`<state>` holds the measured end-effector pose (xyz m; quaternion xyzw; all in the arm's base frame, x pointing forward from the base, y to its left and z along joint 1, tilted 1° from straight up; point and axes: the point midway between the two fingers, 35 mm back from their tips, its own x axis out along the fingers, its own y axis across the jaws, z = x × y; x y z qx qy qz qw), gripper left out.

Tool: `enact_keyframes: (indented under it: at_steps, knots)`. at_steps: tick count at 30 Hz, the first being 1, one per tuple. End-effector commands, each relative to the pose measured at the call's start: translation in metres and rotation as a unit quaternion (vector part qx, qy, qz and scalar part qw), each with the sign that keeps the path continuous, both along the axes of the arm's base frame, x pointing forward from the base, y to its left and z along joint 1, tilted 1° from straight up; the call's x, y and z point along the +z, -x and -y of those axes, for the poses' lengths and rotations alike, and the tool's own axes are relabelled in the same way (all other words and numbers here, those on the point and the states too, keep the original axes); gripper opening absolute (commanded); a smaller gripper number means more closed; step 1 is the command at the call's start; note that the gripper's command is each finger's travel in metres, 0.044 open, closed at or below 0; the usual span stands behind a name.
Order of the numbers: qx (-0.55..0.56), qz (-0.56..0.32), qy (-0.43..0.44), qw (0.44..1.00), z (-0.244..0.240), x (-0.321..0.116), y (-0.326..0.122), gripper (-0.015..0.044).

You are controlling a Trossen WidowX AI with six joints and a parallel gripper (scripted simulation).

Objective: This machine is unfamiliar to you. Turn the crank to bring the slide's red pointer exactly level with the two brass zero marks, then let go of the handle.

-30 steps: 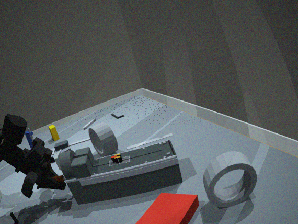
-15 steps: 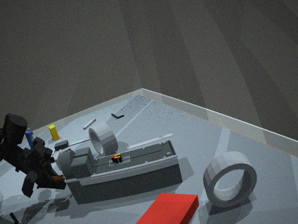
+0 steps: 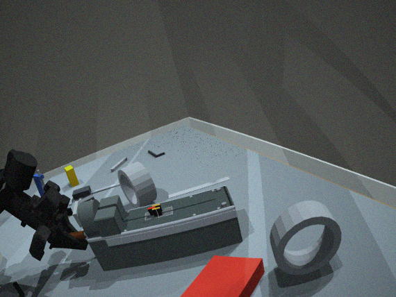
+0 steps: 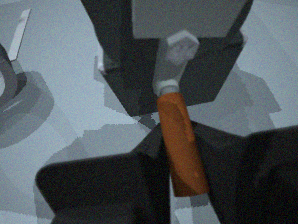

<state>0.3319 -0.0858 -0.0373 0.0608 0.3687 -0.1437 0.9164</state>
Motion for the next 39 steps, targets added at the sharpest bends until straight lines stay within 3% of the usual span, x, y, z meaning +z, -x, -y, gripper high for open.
enact_keyframes:
  at_steps: [1,39]
  knots:
    - [0.012,0.003,-0.005,1.000,-0.009,0.002,-0.002,0.0000]
    - [0.012,0.003,-0.006,1.000,-0.024,0.025,-0.006,0.0000]
